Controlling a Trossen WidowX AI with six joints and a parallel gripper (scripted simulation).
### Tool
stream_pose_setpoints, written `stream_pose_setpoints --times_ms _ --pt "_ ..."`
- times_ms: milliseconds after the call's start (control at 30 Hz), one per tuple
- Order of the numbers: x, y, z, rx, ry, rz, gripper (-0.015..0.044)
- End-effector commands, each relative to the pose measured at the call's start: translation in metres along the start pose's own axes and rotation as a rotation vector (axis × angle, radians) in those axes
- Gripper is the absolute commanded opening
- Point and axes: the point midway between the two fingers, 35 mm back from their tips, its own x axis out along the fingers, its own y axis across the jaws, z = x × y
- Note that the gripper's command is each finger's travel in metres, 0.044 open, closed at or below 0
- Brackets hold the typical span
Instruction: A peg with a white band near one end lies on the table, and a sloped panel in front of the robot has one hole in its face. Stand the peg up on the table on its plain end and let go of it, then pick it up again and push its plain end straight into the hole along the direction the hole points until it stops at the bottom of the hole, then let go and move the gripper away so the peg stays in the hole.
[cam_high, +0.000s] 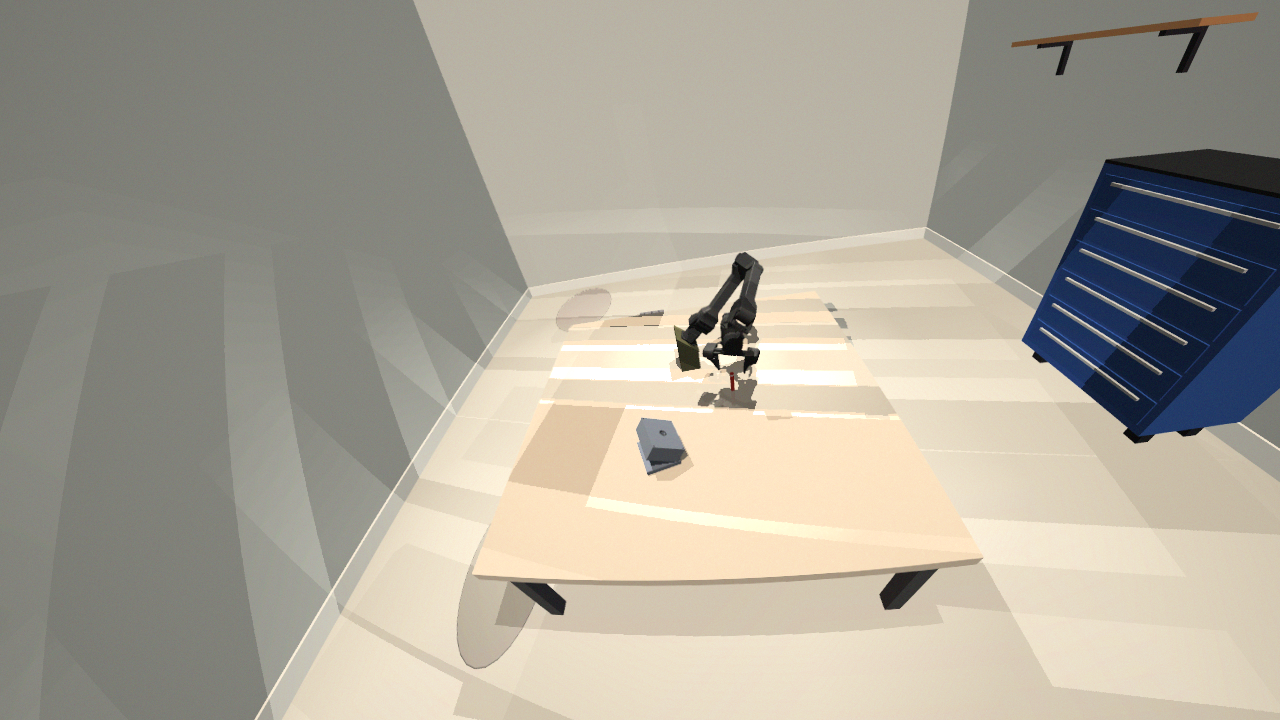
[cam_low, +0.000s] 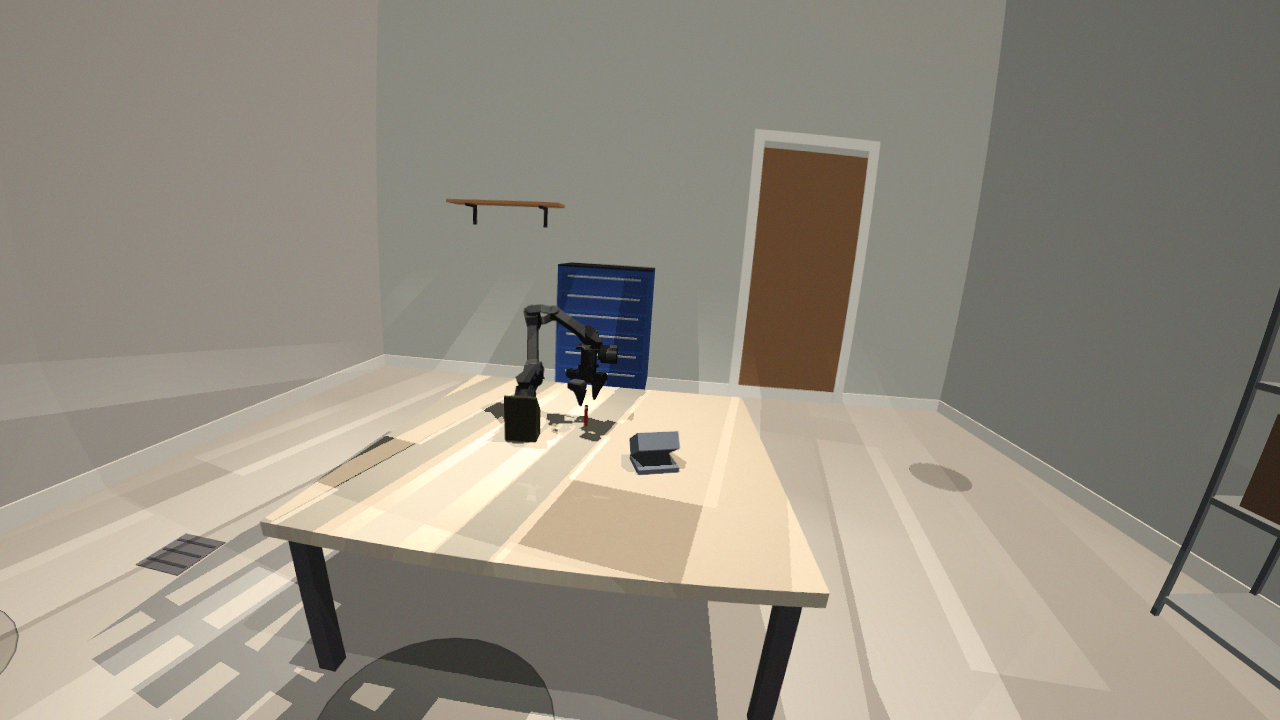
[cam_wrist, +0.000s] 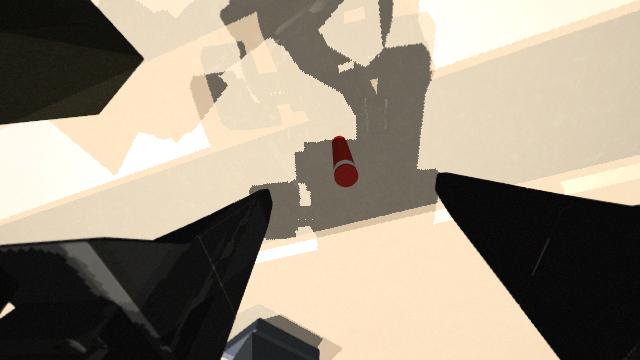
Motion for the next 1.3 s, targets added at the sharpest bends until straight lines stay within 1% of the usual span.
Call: stream_pose_setpoints --times_ms 0,867,1067,1267 --pt "0.008 0.001 0.001 0.011 -0.008 -0.001 0.0440" --pt "0.051 0.001 0.003 0.010 -0.010 -0.006 0.0440" --pt "0.053 0.001 0.004 0.010 -0.010 -0.006 0.0440" --pt "0.050 -0.001 0.002 -0.001 -0.002 -0.006 0.0282"
